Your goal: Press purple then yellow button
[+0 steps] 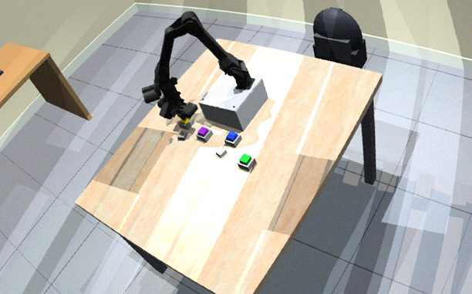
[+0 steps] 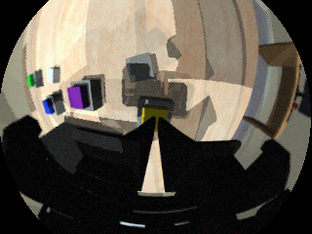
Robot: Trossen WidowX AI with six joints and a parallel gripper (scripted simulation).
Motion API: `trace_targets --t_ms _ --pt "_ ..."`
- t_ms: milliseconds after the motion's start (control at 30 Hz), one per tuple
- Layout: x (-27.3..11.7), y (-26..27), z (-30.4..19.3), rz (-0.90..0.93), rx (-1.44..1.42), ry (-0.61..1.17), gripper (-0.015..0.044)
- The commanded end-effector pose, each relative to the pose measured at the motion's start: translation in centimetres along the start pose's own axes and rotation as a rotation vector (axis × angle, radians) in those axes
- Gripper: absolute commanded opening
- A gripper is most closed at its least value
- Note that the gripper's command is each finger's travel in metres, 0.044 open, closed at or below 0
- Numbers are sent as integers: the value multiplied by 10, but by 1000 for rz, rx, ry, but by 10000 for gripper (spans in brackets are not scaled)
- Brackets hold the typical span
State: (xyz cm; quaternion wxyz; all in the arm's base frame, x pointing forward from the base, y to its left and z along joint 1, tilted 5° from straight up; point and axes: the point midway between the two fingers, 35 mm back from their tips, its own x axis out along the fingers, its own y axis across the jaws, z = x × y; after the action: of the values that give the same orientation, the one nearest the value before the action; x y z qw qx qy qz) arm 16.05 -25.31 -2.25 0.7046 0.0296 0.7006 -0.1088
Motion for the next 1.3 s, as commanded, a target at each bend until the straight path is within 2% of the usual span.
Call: trace_targets --t_ms 0,633,767,900,1000,1267 --pt "3 2 -1 10 -4 4 20" --pt "3 2 -1 10 -4 4 20" --pt "-27 1 -1 10 -4 3 20" --pt "-30 2 -1 10 -4 3 20" --pt "-32 16 15 15 -4 0 99" --pt "-49 111 80 38 -3 -9 309"
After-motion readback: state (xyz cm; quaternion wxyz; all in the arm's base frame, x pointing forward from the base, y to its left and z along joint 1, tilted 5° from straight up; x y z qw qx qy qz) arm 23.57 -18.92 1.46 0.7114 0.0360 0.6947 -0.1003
